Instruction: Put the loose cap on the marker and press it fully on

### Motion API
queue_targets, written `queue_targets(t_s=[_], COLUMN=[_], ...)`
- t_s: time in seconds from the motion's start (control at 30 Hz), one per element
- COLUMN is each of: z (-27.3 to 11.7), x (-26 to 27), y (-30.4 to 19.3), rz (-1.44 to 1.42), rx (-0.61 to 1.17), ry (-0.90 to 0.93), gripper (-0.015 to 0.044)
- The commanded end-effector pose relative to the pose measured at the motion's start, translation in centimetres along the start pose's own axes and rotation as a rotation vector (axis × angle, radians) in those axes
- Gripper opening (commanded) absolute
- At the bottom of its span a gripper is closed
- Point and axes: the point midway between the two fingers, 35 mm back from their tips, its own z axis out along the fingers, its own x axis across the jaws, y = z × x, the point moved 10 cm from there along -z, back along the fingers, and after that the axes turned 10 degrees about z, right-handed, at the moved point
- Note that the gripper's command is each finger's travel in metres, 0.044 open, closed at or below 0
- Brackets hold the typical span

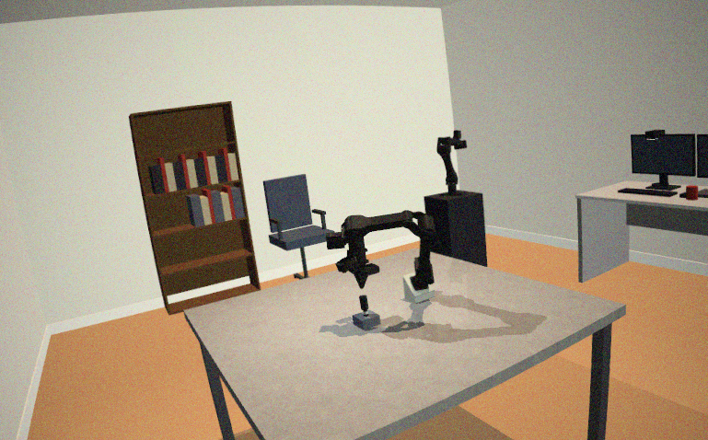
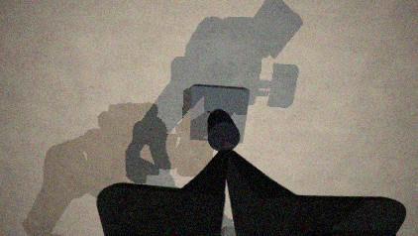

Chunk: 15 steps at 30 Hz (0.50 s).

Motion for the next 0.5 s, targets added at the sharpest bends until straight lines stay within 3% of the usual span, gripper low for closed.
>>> queue_targets(t_s=[0.0,0.47], z=[0.1,2.0], x=[0.0,0.0], y=[0.0,0.0], rz=[0.005,0.004], rx=[0.000,-0.001], ry=[0.000,0.000], gripper=[0.0000,0.0000])
